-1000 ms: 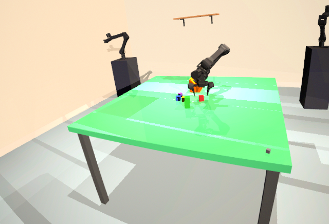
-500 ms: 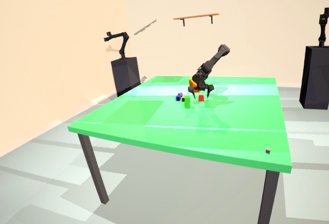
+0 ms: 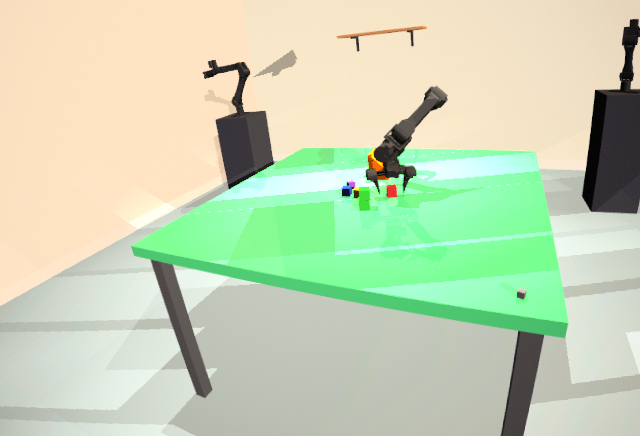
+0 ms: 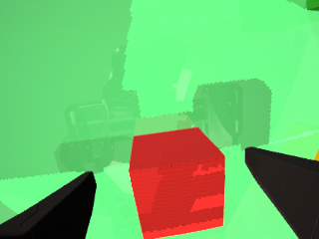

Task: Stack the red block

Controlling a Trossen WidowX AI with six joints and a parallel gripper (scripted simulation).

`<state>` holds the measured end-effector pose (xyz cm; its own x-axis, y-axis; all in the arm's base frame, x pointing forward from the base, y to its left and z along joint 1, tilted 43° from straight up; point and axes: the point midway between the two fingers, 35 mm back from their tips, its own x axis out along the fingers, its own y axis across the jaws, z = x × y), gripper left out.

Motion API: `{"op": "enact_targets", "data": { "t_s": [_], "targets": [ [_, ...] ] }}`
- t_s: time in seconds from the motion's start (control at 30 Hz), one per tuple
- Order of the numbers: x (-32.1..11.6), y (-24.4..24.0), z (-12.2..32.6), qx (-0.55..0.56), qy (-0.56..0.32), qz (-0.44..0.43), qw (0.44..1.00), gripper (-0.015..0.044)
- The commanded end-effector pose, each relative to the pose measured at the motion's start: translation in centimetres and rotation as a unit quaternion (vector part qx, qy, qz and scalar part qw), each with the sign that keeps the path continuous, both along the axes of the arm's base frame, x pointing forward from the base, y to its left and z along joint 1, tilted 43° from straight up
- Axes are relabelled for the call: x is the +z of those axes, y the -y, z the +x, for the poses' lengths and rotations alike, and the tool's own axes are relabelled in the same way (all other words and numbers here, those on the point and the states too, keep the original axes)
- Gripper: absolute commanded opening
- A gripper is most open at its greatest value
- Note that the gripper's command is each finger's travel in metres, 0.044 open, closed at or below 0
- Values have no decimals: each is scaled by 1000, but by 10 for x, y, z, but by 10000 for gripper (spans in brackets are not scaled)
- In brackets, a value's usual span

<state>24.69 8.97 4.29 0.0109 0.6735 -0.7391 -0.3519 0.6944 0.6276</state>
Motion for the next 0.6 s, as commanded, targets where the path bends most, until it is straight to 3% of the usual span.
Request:
{"op": "enact_targets", "data": {
  "t_s": [0.0,0.33,0.57],
  "targets": [
    [0,0,0,-1,-1,2,1000,414],
    [0,0,0,-1,-1,2,1000,151],
    [1,0,0,-1,-1,2,1000,85]
  ]
}}
